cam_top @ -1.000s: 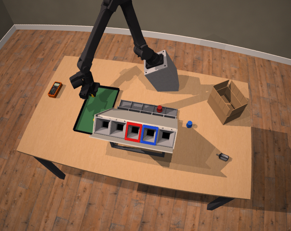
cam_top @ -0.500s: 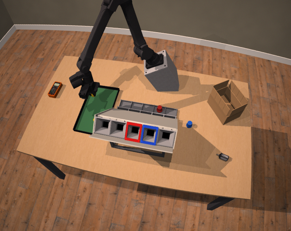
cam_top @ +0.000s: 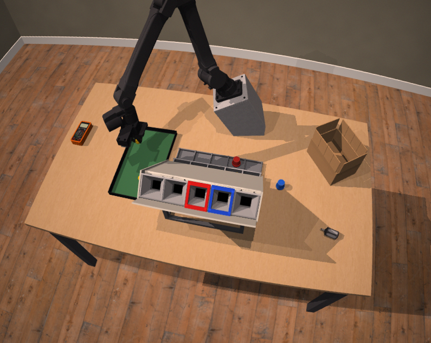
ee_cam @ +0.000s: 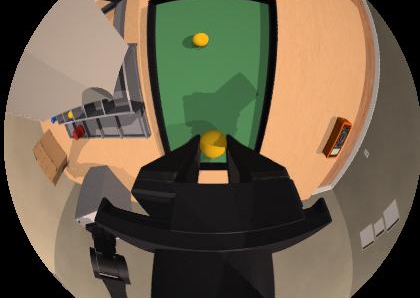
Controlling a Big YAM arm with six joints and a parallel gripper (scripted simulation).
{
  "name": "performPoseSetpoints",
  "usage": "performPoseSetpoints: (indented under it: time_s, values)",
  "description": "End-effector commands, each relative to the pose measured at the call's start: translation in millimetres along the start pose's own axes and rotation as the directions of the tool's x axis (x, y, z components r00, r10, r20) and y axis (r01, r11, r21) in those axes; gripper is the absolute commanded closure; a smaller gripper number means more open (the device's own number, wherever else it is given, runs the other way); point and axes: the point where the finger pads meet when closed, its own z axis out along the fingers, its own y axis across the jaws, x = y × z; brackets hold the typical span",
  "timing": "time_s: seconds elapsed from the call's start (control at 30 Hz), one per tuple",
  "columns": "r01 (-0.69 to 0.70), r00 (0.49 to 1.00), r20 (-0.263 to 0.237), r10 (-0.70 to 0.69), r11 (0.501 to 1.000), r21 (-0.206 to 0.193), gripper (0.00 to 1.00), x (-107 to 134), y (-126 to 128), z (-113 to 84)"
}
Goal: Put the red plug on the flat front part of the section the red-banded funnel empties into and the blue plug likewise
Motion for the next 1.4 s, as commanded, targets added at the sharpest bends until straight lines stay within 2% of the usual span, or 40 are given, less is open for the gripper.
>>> performPoseSetpoints:
  time_s: [0.0,0.2,0.63,0.7,0.73,0.8,1.2,1.3,1.37]
  values:
    - [-0.018,1.000,0.010,0.018,1.000,0.013,1.00,-6.4,-9.4,-7.3]
    - [-0.014,1.000,0.011,0.014,1.000,0.013,1.00,-6.8,-7.3,-8.3]
    - [-0.003,1.000,0.008,0.003,1.000,0.007,1.00,-7.1,20.5,-19.4]
    - [-0.003,1.000,0.008,0.003,1.000,0.007,1.00,-7.1,20.5,-19.4]
    - [-0.011,1.000,0.027,0.010,1.000,0.023,1.00,-16.4,13.2,-27.8]
    - [-0.003,1.000,0.008,0.003,1.000,0.007,1.00,-9.5,30.1,-24.8]
    - [-0.005,1.000,0.012,0.005,1.000,0.009,1.00,-25.7,84.8,-57.9]
    - [-0.007,1.000,0.017,0.006,1.000,0.011,1.00,-29.1,88.8,-62.6]
    - [-0.003,1.000,0.008,0.003,1.000,0.007,1.00,-28.2,103.7,-66.3]
